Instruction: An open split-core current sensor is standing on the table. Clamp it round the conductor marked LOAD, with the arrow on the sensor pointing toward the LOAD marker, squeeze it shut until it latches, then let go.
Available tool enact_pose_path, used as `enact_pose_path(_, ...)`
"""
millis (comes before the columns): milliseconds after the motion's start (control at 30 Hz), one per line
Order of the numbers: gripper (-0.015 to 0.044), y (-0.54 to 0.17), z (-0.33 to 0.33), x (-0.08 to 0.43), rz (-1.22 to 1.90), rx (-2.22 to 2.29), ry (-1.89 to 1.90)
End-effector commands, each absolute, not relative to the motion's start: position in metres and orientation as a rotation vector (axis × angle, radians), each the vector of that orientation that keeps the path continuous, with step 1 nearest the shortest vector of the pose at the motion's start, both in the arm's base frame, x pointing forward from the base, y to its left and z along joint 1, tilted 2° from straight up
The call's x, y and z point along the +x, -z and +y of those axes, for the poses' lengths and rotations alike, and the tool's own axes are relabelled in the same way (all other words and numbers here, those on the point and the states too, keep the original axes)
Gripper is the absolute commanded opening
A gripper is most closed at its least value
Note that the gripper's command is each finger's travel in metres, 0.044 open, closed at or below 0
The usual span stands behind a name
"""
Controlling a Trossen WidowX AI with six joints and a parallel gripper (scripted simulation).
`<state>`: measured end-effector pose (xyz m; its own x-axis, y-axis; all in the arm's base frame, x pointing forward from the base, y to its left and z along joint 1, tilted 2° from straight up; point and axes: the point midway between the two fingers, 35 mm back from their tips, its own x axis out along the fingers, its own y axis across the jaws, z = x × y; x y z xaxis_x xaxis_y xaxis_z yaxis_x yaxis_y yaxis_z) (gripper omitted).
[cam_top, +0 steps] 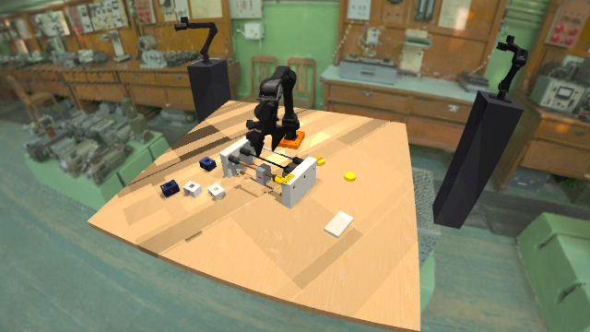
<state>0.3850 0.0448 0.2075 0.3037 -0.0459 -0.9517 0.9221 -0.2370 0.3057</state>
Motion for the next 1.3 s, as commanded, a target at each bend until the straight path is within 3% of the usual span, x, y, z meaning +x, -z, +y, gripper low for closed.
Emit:
enact_pose_path(0, 0.0440, -0.208, 0.044, 0.385, 0.836, 1.512, 1.148)
enact_pose_path(100, 0.0440, -0.204, 0.050, 0.382, 0.837, 1.449, 1.136)
enact_pose_path(533, 0.0440, -0.195, 0.131, 0.312, 0.576, 0.375, 0.774)
enact_pose_path(1267, 0.0440, -0.193, 0.131, 0.313, 0.596, 0.410, 0.786)
